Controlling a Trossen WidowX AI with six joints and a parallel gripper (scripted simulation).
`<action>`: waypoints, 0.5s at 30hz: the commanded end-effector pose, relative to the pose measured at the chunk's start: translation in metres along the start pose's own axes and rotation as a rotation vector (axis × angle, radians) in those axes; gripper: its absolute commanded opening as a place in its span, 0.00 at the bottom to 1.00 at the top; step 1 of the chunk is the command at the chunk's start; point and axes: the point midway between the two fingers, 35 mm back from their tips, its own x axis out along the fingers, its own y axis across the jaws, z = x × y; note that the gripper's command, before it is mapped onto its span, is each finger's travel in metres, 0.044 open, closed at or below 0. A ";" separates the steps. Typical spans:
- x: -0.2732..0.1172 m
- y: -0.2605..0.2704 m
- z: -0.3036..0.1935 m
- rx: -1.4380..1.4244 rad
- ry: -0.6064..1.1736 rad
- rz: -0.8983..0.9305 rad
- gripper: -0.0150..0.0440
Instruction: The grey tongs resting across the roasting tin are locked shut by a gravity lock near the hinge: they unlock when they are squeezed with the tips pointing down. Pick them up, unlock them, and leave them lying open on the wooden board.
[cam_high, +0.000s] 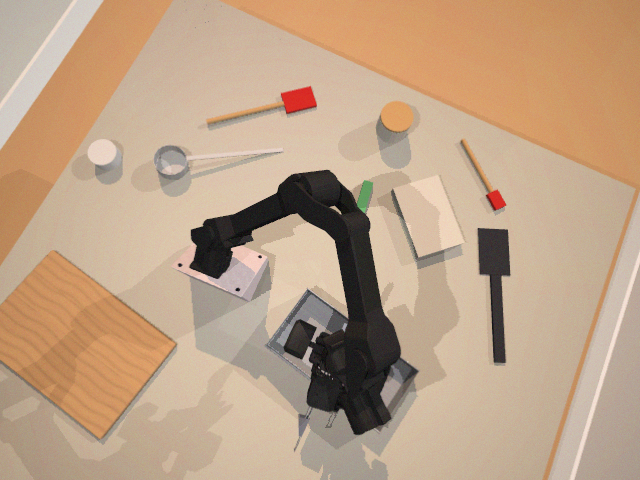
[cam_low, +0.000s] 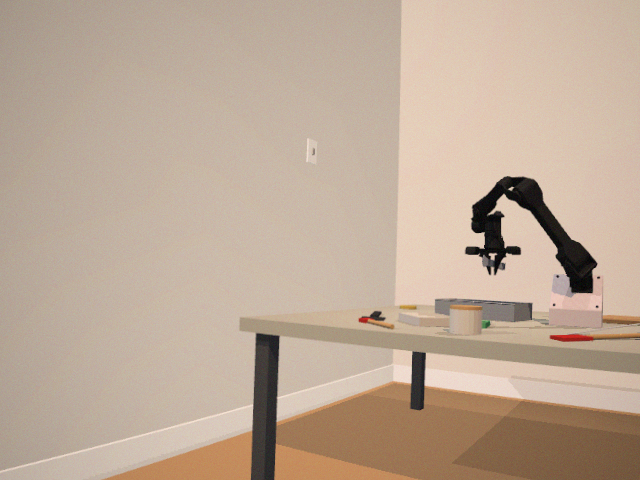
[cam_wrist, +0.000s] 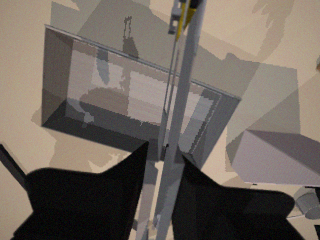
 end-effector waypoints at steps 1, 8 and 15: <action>-0.001 -0.001 0.004 0.011 -0.003 0.001 0.00; -0.011 -0.012 0.050 0.147 -0.032 0.008 0.00; -0.020 -0.033 0.101 0.305 -0.047 0.018 0.00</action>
